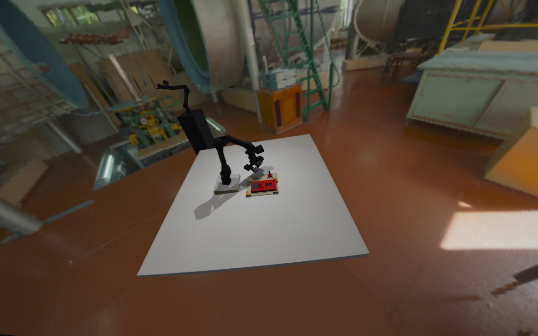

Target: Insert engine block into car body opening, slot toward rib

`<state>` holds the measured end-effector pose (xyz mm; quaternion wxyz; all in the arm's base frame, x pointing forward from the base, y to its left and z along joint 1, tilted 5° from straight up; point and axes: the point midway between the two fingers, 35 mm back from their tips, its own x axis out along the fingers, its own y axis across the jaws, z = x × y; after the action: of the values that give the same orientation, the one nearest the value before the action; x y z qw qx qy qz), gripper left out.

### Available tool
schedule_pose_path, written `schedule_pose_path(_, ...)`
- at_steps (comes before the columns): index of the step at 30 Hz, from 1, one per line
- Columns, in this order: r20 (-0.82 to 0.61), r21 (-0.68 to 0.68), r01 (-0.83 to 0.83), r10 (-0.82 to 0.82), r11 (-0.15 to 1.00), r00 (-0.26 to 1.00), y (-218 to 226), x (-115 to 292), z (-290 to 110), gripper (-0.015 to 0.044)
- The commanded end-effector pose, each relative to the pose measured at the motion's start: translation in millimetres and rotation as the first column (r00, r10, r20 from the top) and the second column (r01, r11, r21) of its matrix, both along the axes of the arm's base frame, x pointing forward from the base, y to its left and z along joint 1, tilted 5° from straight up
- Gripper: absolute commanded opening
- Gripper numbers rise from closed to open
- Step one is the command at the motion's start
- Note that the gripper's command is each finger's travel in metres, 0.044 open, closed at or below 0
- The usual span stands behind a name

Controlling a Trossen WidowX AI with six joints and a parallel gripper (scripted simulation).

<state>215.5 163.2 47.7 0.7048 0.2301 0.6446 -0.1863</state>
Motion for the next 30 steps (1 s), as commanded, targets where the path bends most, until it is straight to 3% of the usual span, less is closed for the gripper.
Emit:
schedule_pose_path(1,-0.001,0.003,-0.003,0.003,1.0,1.0,1,1,-8,0.0)
schedule_pose_path(12,-0.001,0.003,-0.003,0.003,1.0,1.0,1,2,-20,0.0)
schedule_pose_path(28,0.002,0.002,0.001,-0.001,1.0,1.0,0,1,-15,0.042)
schedule_pose_path(30,0.002,0.002,0.001,-0.001,1.0,1.0,0,1,-15,0.044)
